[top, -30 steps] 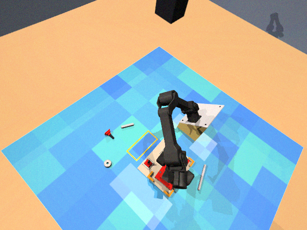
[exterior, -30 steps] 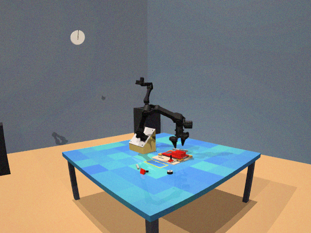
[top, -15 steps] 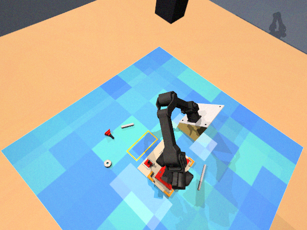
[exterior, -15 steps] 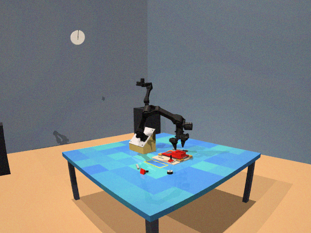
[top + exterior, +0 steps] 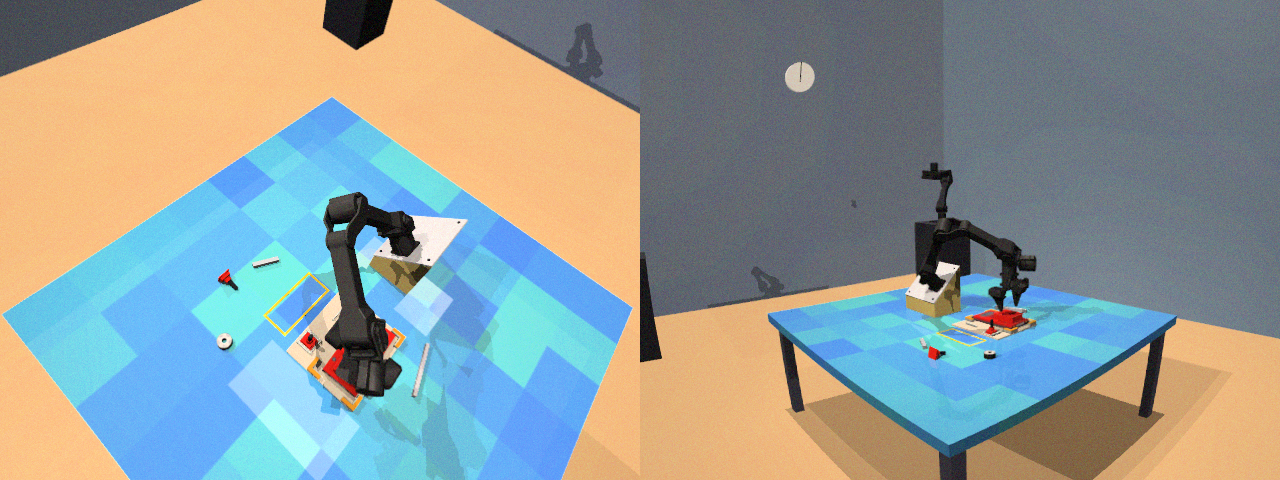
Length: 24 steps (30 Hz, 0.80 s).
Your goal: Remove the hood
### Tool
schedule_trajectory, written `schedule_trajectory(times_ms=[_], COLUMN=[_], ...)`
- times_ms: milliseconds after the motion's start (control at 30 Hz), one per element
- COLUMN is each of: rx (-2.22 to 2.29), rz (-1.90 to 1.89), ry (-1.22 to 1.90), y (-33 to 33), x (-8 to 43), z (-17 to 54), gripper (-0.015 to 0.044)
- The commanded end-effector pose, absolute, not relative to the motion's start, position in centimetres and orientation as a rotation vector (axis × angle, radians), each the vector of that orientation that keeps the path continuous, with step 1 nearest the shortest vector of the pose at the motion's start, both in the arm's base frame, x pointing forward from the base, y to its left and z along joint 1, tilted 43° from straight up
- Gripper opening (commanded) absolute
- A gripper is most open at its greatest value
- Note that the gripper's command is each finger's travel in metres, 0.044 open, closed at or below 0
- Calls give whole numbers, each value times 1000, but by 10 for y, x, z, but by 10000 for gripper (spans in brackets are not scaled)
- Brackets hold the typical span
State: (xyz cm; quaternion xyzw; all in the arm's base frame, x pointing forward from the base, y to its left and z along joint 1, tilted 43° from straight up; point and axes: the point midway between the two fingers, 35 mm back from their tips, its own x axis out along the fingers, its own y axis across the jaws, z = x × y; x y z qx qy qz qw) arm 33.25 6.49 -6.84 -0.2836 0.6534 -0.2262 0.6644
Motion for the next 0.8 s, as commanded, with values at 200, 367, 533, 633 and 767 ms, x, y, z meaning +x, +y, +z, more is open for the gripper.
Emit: schedule_trajectory(times_ms=[200,367,533,633,767], rx=[-649,-649,-650,-650,-650], rz=[-510,-510,-511,-511,-511], ry=[1476,1476,1476,1476,1476], y=[59,56,55,54,53], x=[332,332,332,332,332], z=[-75,-78,-80,-81,-82], gripper=[440,440,440,440,440])
